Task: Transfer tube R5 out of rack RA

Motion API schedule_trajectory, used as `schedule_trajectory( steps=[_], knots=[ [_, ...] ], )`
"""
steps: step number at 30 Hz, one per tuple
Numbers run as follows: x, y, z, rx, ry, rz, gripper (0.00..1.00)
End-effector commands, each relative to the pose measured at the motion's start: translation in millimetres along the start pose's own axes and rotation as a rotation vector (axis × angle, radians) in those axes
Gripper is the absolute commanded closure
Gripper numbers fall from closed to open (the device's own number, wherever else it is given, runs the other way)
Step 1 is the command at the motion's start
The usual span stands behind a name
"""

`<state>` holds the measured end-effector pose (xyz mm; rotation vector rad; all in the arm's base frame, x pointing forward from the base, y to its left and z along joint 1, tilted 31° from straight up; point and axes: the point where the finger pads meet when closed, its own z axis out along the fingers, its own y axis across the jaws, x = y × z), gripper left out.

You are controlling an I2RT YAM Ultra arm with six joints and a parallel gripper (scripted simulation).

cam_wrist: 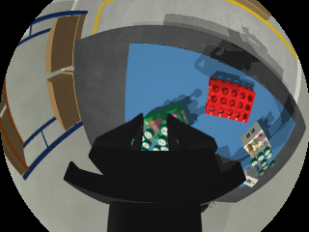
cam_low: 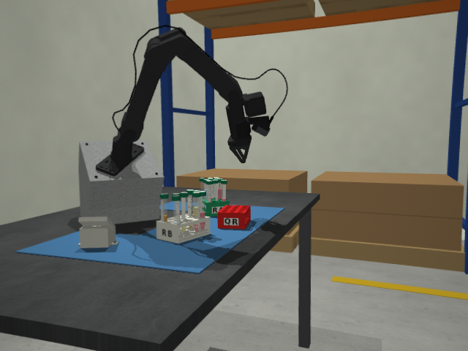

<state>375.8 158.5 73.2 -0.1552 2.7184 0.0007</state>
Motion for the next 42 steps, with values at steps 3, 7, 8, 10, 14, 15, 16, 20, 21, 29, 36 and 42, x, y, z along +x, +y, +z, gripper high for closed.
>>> schedule_trajectory(
  steps=[3, 7, 8, 10, 14, 15, 16, 20, 21, 29, 36, 42],
  knots=[
    [6, -12, -24.8, 0.094, -0.015, -0.009, 0.70],
    [18, -22, -24.8, 0.101, 0.002, -0.023, 0.70],
    [19, -32, -25.8, 0.108, 0.004, -0.009, 0.70],
    [26, -36, -29.9, 0.137, 0.011, -0.011, 0.70],
    [38, -47, -37.4, 0.207, 0.027, -0.008, 0.70],
    [41, -54, -38.8, 0.211, 0.029, 0.001, 0.70],
    [43, -61, -40.2, 0.215, 0.032, -0.004, 0.70],
    [39, -63, -54.4, 0.258, 0.005, 0.004, 0.70],
    [42, -66, -56.1, 0.290, 0.014, 0.004, 0.70],
    [73, -95, -57.2, 0.320, 0.061, -0.005, 0.70],
    [85, -115, -53.8, 0.417, 0.066, -0.002, 0.70],
    [95, -128, -52.2, 0.417, 0.067, -0.002, 0.70]
  ],
)
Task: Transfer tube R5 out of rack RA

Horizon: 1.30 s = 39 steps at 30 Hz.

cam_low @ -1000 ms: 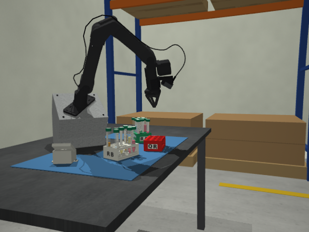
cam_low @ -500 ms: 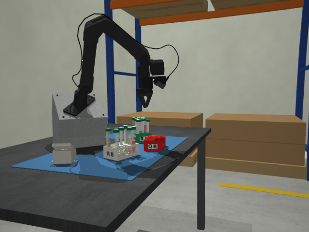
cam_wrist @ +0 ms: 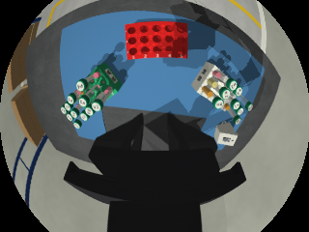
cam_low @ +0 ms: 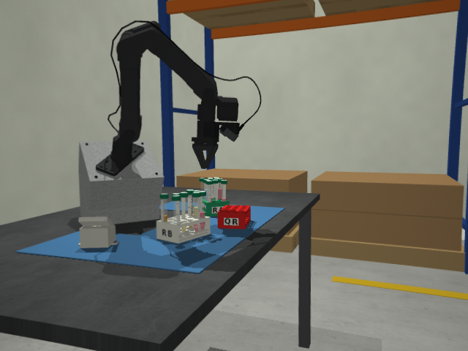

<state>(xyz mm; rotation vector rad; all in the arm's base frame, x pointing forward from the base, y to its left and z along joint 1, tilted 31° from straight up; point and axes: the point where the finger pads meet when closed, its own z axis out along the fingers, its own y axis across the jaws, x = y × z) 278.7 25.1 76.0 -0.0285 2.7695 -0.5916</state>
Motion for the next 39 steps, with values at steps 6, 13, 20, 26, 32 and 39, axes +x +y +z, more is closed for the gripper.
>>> schedule_trajectory(
  steps=[6, 13, 20, 26, 32, 39],
  knots=[
    [-16, -3, -13.6, -0.023, -0.090, 0.007, 0.70],
    [-16, -3, -13.5, -0.023, -0.090, 0.007, 0.70],
    [-16, -3, -13.5, -0.023, -0.090, 0.007, 0.70],
    [-16, -3, -13.5, -0.023, -0.090, 0.007, 0.70],
    [-17, -3, -14.2, -0.024, -0.092, 0.007, 0.70],
    [-17, -3, -14.2, -0.024, -0.092, 0.007, 0.70]
  ],
)
